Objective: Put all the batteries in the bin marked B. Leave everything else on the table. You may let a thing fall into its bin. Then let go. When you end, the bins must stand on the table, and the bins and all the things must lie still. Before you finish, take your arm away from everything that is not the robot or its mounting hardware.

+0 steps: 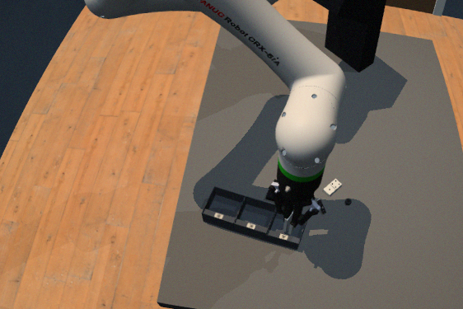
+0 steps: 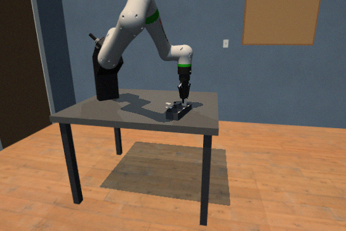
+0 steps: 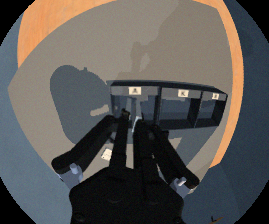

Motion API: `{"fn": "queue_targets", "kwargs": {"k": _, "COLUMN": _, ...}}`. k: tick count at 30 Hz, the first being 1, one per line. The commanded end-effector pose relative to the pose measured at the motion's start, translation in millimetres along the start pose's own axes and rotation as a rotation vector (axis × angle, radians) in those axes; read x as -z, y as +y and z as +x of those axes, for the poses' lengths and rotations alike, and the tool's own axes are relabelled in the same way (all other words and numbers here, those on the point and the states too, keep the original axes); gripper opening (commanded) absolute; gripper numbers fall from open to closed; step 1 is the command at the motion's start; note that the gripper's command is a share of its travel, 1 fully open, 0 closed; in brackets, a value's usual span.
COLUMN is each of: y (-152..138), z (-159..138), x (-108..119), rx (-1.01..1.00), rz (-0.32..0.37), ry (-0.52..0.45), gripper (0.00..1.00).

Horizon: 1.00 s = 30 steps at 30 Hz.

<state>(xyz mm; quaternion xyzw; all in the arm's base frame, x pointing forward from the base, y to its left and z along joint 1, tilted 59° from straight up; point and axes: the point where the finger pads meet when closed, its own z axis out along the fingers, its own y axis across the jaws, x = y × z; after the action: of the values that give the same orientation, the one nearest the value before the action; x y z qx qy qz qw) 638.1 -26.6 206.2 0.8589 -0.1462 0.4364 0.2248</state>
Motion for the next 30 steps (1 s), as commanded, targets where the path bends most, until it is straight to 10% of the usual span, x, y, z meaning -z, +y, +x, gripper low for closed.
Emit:
{"fn": "queue_targets", "kwargs": {"k": 1, "y": -0.2, "z": 0.1, "x": 0.2, "rx": 0.000, "rz": 0.000, "ry": 0.000, "gripper": 0.05}}
{"fn": "queue_targets", "kwargs": {"k": 30, "y": -0.2, "z": 0.1, "x": 8.2, "rx": 0.000, "rz": 0.000, "ry": 0.000, "gripper": 0.05}}
